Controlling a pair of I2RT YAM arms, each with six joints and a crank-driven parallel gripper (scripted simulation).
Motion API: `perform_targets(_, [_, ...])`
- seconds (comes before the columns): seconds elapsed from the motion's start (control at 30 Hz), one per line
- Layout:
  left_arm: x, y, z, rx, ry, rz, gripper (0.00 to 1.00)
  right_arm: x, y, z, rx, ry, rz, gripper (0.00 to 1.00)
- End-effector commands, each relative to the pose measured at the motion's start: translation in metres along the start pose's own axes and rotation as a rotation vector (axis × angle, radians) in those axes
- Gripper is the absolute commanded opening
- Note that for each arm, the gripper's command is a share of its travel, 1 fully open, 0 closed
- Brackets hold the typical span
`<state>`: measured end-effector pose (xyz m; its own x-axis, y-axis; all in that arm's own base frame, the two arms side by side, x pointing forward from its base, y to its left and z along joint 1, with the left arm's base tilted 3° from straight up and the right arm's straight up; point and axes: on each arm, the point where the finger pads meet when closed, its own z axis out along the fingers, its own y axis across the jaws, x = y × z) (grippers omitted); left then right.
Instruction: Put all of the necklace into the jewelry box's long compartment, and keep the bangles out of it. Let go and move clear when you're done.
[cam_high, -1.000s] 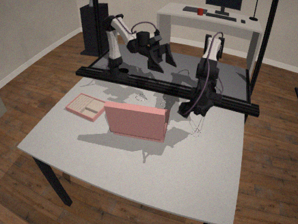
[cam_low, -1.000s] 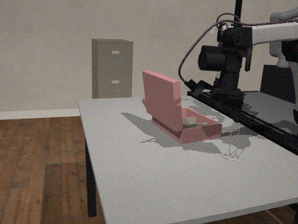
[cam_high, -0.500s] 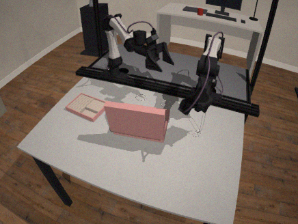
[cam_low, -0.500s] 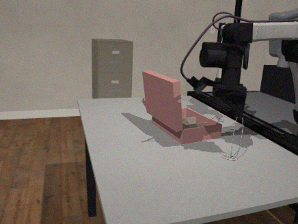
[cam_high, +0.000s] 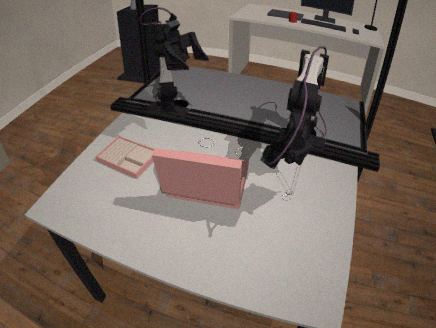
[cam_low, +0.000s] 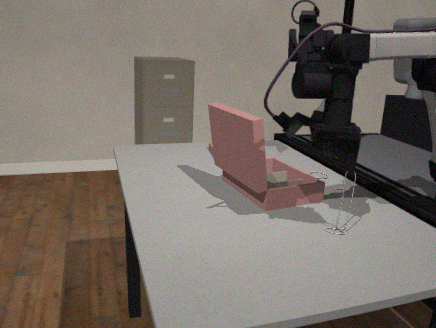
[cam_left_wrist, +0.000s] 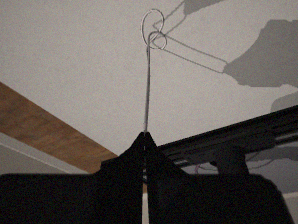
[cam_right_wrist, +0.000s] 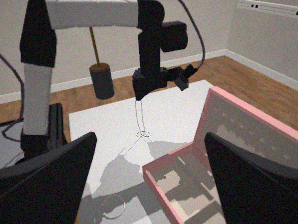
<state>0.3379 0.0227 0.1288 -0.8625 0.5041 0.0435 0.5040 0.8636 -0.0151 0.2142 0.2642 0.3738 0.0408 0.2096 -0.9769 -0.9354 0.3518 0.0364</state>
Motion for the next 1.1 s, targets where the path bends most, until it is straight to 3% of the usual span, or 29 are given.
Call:
perform_targets(0.0, [-0.002,-0.001,-0.003,0.000,-0.014,0.003,0.00,0.000,0.020,-0.034,-0.114,0.048,0.041,1.00])
perform_targets(0.17, [-0.002,-0.001,-0.003,0.000,-0.014,0.003,0.00,-0.010,0.022,-0.056,-0.097,0.035,0.010,1.00])
perform_targets(0.43, [-0.007,-0.002,-0.010,-0.051,-0.045,0.006,0.00,-0.012,0.016,-0.059,-0.064,0.031,0.002,1.00])
perform_targets(0.77, [-0.034,-0.021,-0.028,-0.180,-0.114,0.080,0.00,-0.021,-0.024,-0.059,0.289,0.022,-0.050,1.00])
perform_targets(0.83, [-0.034,-0.021,-0.028,-0.180,-0.114,0.080,0.00,-0.021,-0.024,-0.059,0.289,0.022,-0.050,1.00])
perform_targets(1.07, [-0.077,-0.056,-0.065,-0.363,-0.246,0.208,0.00,-0.019,-0.031,-0.075,0.489,0.082,-0.105,1.00])
